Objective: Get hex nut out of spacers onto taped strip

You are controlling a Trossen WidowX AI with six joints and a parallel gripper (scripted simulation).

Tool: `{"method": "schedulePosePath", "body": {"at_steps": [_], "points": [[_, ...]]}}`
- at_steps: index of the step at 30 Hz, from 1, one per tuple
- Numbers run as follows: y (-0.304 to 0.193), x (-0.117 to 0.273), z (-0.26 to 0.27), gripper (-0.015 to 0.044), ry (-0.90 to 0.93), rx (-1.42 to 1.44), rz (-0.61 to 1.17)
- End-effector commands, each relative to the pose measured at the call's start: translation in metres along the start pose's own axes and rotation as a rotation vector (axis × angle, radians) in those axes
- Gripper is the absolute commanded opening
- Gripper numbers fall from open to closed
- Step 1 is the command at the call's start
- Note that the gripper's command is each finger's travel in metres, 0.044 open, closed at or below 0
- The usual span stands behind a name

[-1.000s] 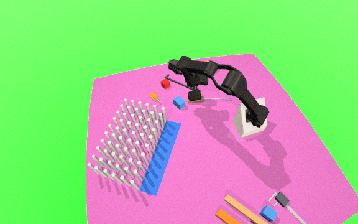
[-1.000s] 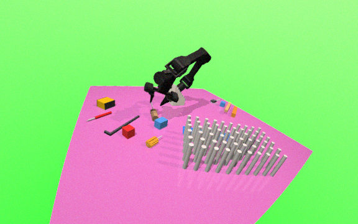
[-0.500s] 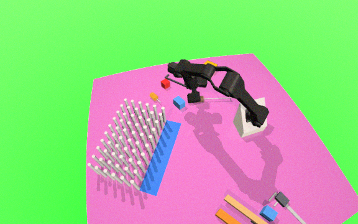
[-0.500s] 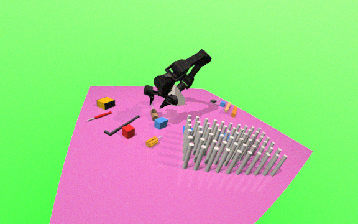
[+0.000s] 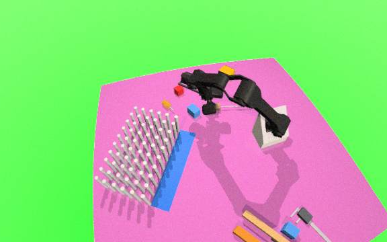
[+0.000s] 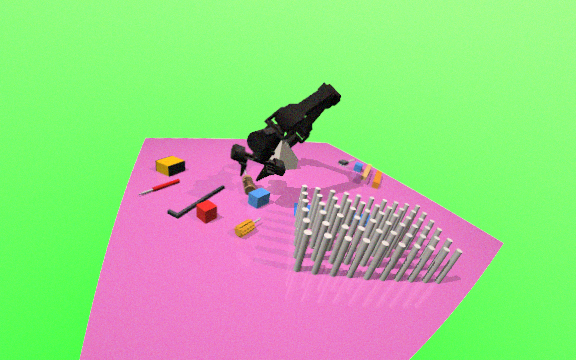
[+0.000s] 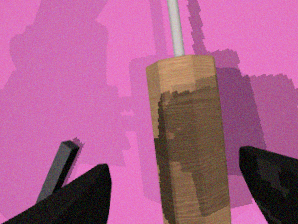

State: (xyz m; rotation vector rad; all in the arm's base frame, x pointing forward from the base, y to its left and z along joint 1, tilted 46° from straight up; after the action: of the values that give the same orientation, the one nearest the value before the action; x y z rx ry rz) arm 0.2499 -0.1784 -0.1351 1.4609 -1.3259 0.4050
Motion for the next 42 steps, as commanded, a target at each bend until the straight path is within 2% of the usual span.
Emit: {"method": "schedulePosePath", "body": {"at_steps": [1,15,17,28,34,42], "points": [[0.0,-0.01,-0.004,0.028,-0.008,-0.006,-0.009],[-0.002,-0.029,-0.011,0.028,-0.009,-0.006,-0.01],[-0.002,-0.029,-0.011,0.0228,-0.009,-0.006,-0.01],[-0.002,-0.029,-0.011,0.0154,-0.009,-0.006,-0.01],[-0.002,-0.012,-0.005,0.0,-0.011,-0.003,-0.011],[0.002,0.038,0.014,0.0,-0.011,0.0,-0.011]]}}
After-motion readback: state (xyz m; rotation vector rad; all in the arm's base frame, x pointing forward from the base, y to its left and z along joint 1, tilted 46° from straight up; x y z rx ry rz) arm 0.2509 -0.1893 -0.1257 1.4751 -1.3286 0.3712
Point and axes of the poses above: the point midway between the two fingers, 35 mm back from their tips, its own x axis back along the fingers, its own z axis across the jaws, y = z × x, the point moved 7 cm from there along x, back along the fingers, and after that the axes turned 14 degrees about -x, right-handed, at the moved point
